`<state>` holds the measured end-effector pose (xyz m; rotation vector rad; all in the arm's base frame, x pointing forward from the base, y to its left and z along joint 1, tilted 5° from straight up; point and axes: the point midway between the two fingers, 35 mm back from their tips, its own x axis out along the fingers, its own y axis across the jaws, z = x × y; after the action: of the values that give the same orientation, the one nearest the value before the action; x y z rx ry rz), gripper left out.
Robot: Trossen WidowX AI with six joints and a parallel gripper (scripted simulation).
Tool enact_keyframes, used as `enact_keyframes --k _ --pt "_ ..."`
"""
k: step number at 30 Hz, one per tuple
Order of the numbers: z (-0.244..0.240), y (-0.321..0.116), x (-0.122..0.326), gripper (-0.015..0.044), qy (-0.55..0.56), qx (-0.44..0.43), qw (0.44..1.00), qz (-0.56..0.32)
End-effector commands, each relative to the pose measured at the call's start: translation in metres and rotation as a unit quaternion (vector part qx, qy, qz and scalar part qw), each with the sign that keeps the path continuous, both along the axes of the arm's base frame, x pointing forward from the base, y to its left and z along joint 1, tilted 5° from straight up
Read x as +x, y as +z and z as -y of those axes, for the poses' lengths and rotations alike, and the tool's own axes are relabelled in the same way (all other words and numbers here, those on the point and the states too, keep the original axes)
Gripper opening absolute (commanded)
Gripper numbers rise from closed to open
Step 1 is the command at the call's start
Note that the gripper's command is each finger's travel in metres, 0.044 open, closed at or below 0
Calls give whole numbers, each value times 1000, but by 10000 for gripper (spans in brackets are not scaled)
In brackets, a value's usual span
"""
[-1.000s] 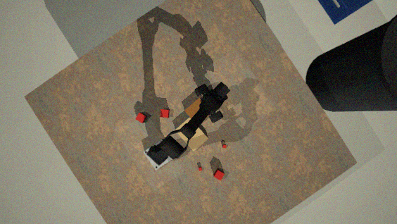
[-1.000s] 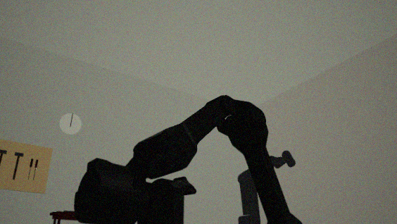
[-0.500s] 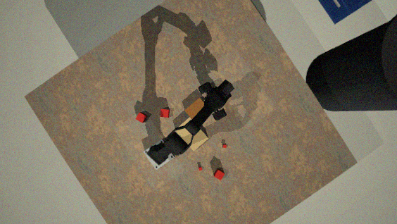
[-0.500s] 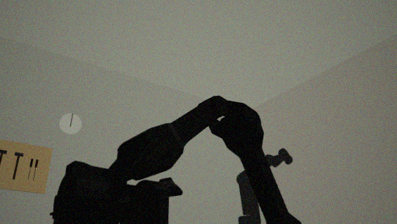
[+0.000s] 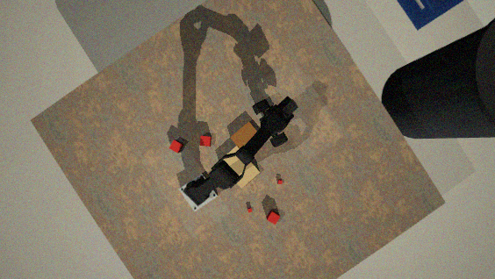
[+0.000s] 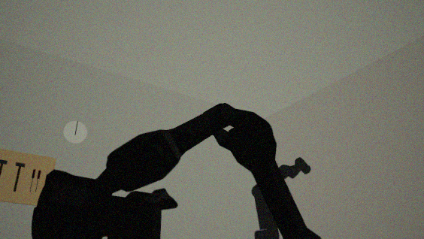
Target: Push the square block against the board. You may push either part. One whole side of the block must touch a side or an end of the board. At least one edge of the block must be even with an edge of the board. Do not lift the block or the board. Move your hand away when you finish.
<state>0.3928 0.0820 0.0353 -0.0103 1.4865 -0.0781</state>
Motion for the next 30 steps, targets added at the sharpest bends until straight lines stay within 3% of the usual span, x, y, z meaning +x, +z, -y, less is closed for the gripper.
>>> enact_keyframes --k 1,6,14,30 --pt "0 3 0 0 0 0 1000 0" --pt "-3 56 -5 0 3 1 1000 1" --pt "-4 52 -5 0 16 0 1000 3" --pt "-34 51 -39 0 285 -21 958 -15"
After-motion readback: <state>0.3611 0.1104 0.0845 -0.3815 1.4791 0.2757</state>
